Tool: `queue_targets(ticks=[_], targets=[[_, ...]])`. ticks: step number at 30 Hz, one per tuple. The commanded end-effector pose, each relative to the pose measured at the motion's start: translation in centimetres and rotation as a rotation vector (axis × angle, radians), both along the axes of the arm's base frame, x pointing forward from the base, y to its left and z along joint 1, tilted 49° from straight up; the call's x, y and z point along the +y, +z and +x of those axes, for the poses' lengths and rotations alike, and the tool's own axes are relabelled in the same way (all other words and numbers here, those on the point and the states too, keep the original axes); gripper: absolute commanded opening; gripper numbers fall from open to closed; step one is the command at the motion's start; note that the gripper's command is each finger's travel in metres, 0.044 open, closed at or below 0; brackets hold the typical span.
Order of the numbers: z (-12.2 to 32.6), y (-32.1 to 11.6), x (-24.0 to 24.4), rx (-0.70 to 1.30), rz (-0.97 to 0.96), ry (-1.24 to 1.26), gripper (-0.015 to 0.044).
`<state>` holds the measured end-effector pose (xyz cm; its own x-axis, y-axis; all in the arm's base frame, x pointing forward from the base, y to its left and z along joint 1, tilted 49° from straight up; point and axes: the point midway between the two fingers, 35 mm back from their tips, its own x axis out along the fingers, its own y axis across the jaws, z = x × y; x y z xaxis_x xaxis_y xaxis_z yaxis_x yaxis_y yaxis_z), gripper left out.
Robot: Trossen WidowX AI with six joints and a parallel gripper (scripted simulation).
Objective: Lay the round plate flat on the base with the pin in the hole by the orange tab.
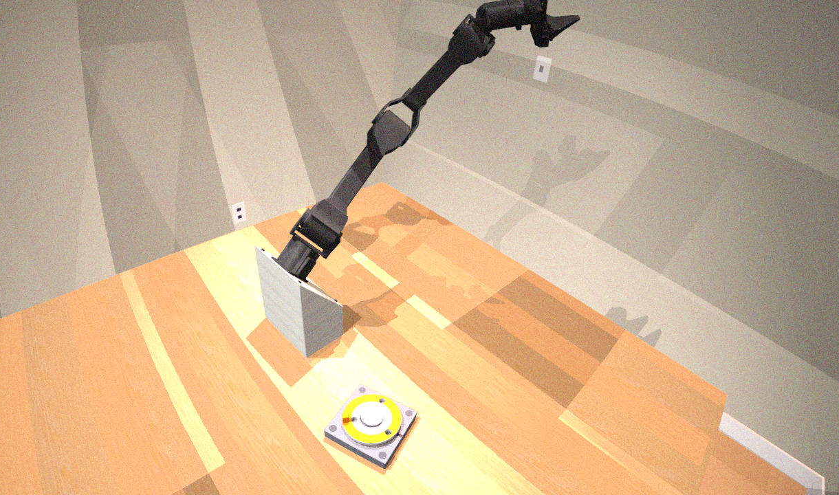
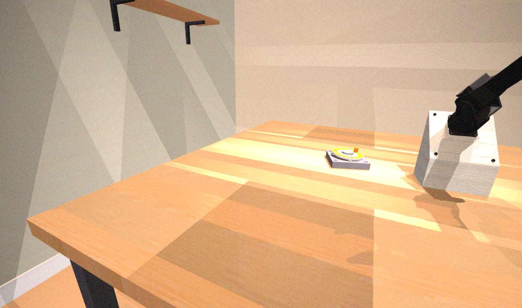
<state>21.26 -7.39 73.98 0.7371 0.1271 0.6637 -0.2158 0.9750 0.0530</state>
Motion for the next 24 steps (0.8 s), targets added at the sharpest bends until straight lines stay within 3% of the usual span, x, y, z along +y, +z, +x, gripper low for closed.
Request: queue_targets(ticks=[1,4,9,15,24], targets=[[0.2,-0.1,-0.2,0.003,0.010,-0.002,0.0374],[5.3,-4.0,-4.0,0.123,0.101,-0.044,0.0295],[8.2,-6.6,-5.9,0.204,0.120,-0.059,0.0164],[15.0,-14.4,-9.1,0.415,0.135,-0.073,0.0006],[22.0,-27.9,-12.4,0.734,0.168,-0.065,0.0000]])
